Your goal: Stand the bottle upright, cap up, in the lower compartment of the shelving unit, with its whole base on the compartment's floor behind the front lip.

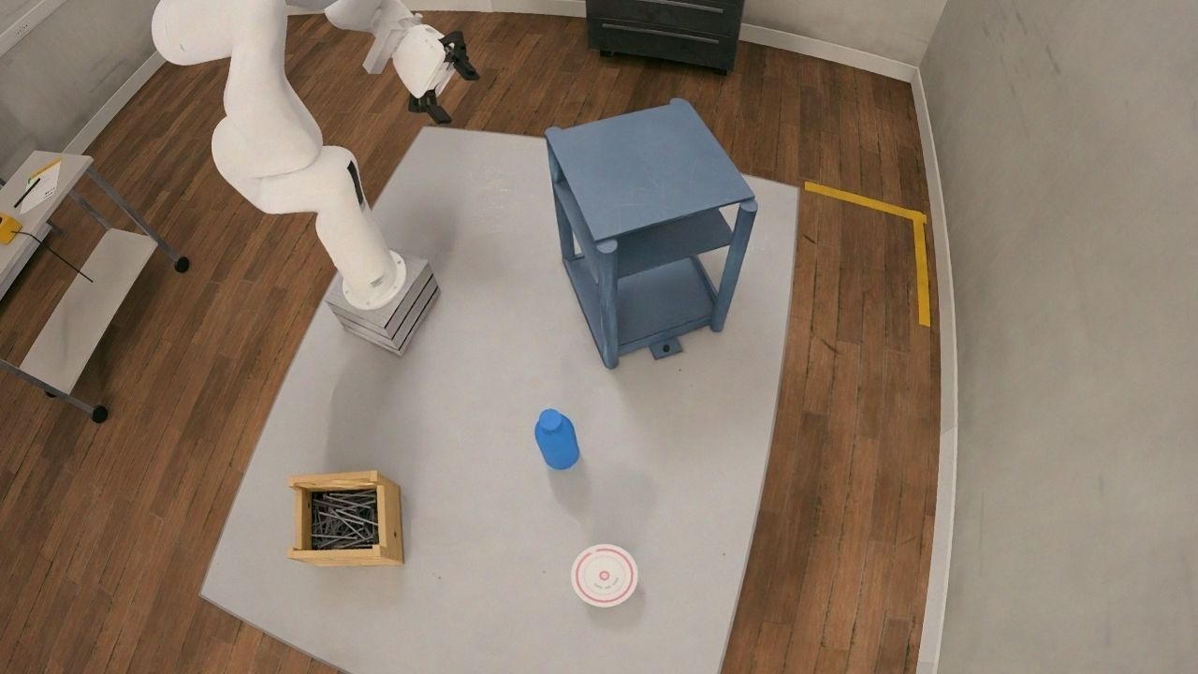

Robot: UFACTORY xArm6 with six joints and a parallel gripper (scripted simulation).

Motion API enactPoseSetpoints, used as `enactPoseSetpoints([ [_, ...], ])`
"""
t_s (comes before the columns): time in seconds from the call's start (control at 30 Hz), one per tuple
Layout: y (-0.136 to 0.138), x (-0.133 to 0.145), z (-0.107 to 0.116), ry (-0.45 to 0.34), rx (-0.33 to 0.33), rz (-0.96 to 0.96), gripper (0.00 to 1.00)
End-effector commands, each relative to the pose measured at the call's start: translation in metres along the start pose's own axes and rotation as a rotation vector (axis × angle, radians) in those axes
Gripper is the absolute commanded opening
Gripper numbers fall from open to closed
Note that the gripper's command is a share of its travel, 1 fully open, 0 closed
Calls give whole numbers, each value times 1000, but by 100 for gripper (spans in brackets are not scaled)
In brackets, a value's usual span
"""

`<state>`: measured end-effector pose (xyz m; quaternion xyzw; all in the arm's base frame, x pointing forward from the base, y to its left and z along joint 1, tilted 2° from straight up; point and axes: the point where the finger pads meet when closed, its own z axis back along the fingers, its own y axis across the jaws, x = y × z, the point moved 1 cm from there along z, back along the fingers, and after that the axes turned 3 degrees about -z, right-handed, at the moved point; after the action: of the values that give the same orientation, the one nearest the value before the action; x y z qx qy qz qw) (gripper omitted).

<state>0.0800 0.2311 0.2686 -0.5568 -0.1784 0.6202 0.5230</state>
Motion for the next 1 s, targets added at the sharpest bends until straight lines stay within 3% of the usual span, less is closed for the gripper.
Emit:
enactPoseSetpoints([
  [0.0, -1, 0, 1, -2, 1, -2, 100],
  [0.57, -1, 0, 1, -2, 1, -2, 100],
  [0.77, -22, -16, 8, -1, 3, -2, 100],
  [0.97, -24, -17, 9, 0, 4, -2, 100],
])
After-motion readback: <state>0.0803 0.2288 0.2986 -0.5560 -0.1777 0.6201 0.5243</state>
